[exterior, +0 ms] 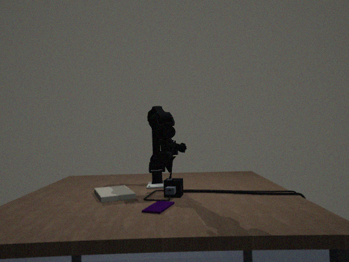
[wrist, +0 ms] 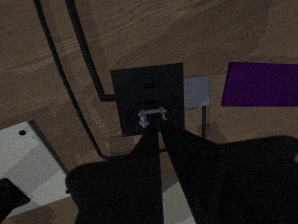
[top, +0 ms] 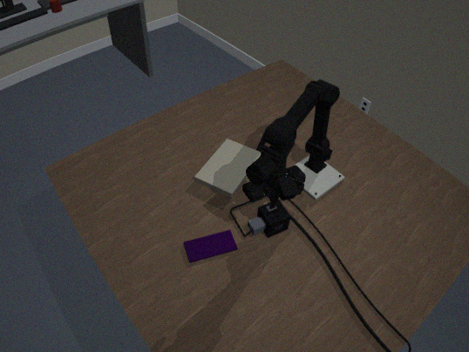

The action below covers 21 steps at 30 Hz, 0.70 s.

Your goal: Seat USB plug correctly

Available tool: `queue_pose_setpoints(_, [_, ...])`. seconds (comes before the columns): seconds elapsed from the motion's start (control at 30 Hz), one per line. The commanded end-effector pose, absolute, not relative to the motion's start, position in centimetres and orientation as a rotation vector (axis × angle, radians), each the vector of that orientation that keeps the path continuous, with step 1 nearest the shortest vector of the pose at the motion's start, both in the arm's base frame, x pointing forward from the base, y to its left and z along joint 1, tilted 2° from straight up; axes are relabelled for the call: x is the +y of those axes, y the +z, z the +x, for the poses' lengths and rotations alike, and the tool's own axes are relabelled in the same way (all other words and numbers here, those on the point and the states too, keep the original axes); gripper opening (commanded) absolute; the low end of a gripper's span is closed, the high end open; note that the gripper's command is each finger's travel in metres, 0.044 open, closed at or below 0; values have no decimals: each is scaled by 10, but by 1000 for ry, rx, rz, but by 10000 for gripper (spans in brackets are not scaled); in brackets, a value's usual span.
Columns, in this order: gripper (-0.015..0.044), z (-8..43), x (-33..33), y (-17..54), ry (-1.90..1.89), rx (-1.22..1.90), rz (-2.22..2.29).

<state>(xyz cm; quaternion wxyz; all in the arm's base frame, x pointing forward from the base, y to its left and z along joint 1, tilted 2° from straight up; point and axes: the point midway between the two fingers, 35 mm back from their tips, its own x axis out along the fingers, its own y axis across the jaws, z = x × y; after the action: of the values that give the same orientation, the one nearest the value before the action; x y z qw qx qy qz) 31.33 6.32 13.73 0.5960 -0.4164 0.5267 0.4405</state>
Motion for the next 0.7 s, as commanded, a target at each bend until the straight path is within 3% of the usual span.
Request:
queue_pose_setpoints(0.0, [0, 313, 63, 135, 1025, 1227, -971])
queue_pose_setpoints(0.67, [0, 313, 62, 132, 1025, 1227, -971])
